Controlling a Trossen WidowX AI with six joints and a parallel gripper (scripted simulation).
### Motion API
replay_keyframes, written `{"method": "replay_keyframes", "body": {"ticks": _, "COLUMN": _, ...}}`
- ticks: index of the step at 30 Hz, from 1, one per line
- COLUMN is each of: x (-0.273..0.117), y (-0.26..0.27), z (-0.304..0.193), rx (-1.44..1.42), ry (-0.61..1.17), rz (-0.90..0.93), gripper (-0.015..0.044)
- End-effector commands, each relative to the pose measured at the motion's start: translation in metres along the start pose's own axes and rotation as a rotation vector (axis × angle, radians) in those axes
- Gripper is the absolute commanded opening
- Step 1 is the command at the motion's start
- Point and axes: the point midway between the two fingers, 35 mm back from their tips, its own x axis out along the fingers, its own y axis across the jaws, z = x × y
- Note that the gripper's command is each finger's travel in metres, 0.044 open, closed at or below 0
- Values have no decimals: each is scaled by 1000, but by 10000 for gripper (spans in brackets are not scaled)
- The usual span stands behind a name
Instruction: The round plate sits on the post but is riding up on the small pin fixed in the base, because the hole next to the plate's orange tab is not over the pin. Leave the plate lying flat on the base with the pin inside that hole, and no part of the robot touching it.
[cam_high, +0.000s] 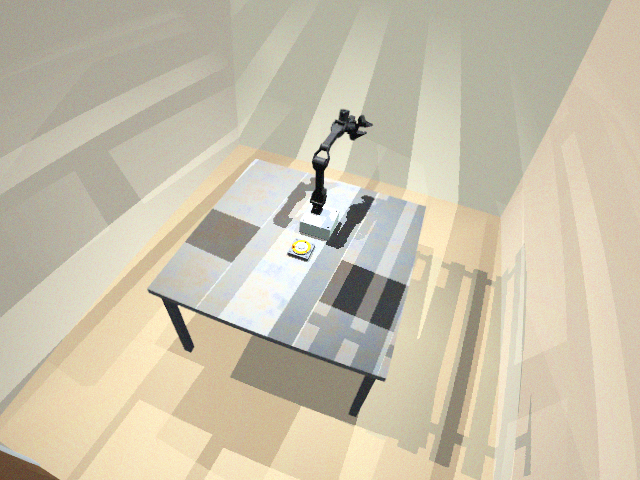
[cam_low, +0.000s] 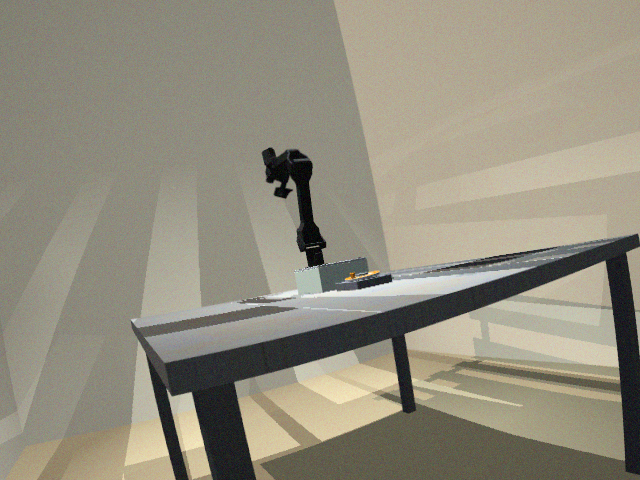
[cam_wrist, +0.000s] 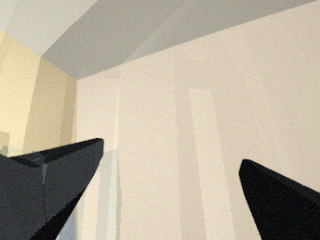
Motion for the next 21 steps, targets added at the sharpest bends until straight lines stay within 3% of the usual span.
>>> {"method": "replay_keyframes", "body": {"ticks": 1, "x": 2, "y": -1, "z": -2, "rx": 0, "ry": 8, "rz": -4, "gripper": 374}}
{"method": "replay_keyframes", "body": {"ticks": 8, "x": 58, "y": -23, "z": -97, "rx": 23, "ry": 266, "rz": -56, "gripper": 190}}
{"method": "replay_keyframes", "body": {"ticks": 10, "x": 63, "y": -26, "z": -109, "rx": 34, "ry": 293, "rz": -62, "gripper": 137}}
{"method": "replay_keyframes", "body": {"ticks": 15, "x": 83, "y": -47, "z": -192, "rx": 115, "ry": 479, "rz": -107, "gripper": 6}}
{"method": "replay_keyframes", "body": {"ticks": 21, "x": 82, "y": -62, "z": -276, "rx": 148, "ry": 673, "rz": -130, "gripper": 0}}
